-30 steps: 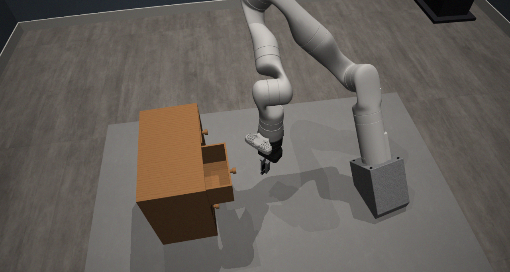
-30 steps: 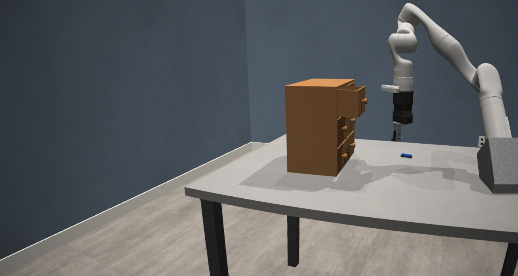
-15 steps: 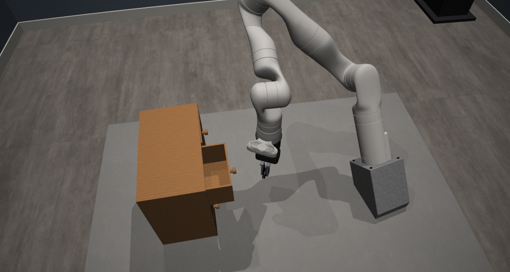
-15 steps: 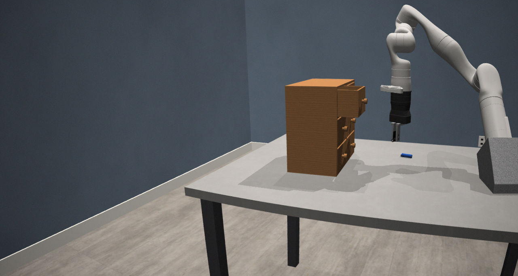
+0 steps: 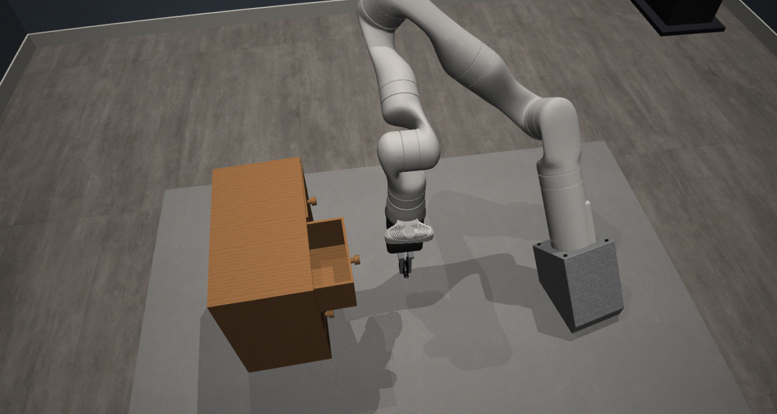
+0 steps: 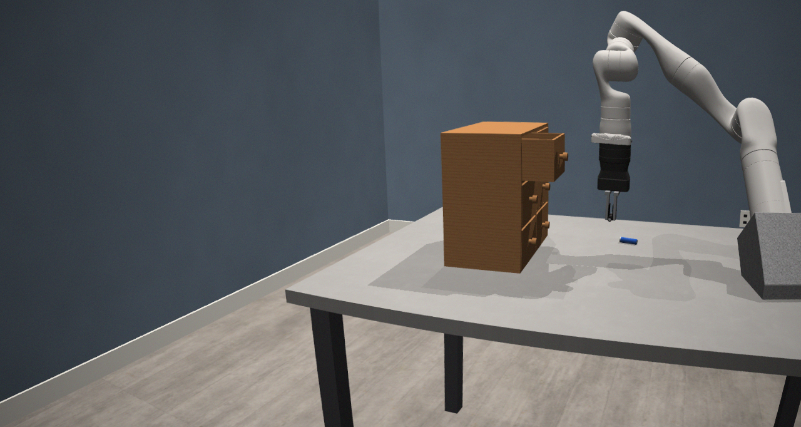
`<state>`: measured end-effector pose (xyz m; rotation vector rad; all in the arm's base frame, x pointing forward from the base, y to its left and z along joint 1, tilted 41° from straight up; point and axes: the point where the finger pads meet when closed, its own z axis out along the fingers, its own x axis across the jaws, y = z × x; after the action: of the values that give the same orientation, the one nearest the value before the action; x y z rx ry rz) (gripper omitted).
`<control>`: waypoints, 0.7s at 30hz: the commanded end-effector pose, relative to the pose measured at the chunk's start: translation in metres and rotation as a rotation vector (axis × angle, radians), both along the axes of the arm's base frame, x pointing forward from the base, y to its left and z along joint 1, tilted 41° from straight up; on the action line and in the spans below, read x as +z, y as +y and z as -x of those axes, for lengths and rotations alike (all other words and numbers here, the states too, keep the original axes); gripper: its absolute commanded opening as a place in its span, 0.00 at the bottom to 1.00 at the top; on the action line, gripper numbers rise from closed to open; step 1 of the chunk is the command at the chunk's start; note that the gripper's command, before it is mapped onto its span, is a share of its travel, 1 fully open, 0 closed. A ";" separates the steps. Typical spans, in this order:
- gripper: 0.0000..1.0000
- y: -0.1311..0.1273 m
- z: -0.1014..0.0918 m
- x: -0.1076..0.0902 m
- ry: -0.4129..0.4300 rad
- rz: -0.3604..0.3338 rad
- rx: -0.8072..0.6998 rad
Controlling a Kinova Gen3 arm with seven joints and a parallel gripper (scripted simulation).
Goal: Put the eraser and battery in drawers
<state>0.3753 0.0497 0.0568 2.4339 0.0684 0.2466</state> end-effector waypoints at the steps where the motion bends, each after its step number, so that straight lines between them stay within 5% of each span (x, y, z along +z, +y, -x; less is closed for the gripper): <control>1: 0.24 0.003 0.000 -0.004 0.053 0.013 0.051; 21: 0.24 0.013 0.000 -0.012 0.424 0.125 0.495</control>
<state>0.3752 0.0615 0.0464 2.2776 0.8225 -0.0435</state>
